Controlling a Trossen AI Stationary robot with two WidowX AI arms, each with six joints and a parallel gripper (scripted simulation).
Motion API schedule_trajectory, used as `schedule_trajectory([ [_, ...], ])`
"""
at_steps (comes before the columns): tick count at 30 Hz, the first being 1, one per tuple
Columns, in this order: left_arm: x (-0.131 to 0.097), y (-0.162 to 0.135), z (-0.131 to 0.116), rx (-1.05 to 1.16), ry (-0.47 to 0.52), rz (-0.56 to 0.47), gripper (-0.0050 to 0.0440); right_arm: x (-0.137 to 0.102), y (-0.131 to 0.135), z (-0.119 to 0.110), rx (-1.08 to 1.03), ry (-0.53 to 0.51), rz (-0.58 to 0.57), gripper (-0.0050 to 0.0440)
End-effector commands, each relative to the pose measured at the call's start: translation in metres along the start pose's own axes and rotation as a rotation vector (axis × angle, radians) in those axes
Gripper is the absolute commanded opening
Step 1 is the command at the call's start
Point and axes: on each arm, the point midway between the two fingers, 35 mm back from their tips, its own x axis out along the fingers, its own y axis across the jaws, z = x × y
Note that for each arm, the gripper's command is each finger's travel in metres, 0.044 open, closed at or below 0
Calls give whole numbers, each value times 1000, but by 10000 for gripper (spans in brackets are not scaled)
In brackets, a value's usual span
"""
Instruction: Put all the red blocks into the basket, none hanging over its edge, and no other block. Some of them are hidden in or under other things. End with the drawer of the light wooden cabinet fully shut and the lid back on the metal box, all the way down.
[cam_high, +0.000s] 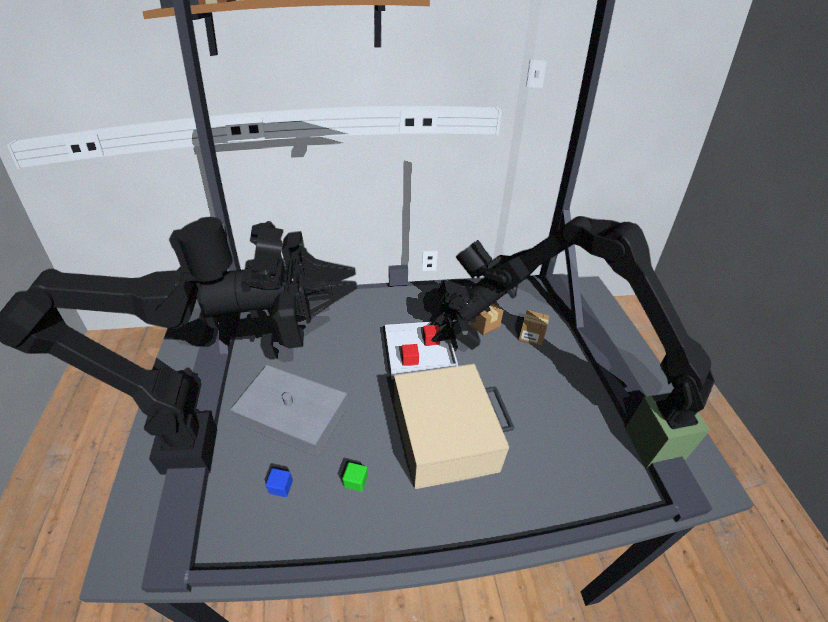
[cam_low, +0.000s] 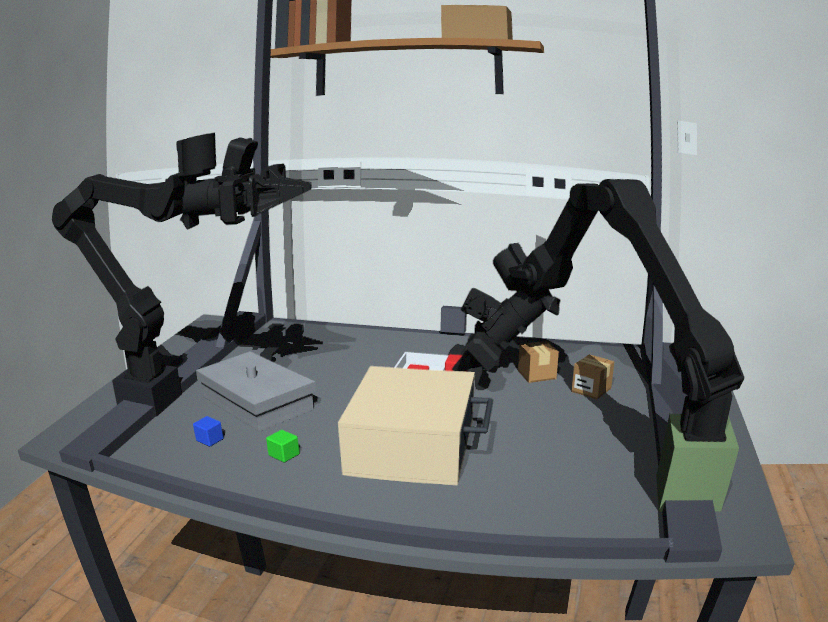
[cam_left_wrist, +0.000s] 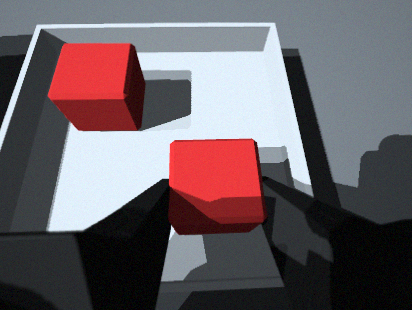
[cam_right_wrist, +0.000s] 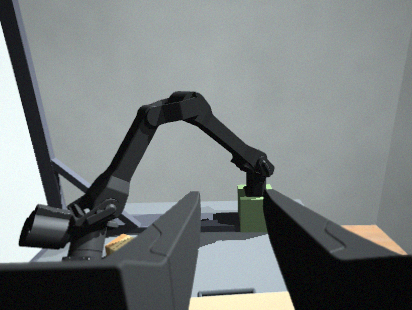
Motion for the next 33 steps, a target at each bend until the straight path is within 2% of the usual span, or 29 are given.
schedule_trajectory([
  [1,-3,-5,15,-22,-26,-18,-50,-4,-1,18,0,-46,0,137],
  [4,-2,-6,15,-23,-26,-18,-50,-4,-1,18,0,-46,0,137],
  [5,-17,-13,29,-37,-51,-44,232,-4,-1,18,0,-46,0,137],
  [28,-17,-13,29,-38,-51,-43,232,-4,-1,18,0,-46,0,137],
  [29,-12,-2,6,-27,-37,-29,232,-4,-1,18,0,-46,0,137],
  [30,-19,-7,18,-29,-38,-30,232,-4,-1,18,0,-46,0,137],
  [33,-19,-7,18,-29,-39,-31,232,-4,-1,18,0,-46,0,137],
])
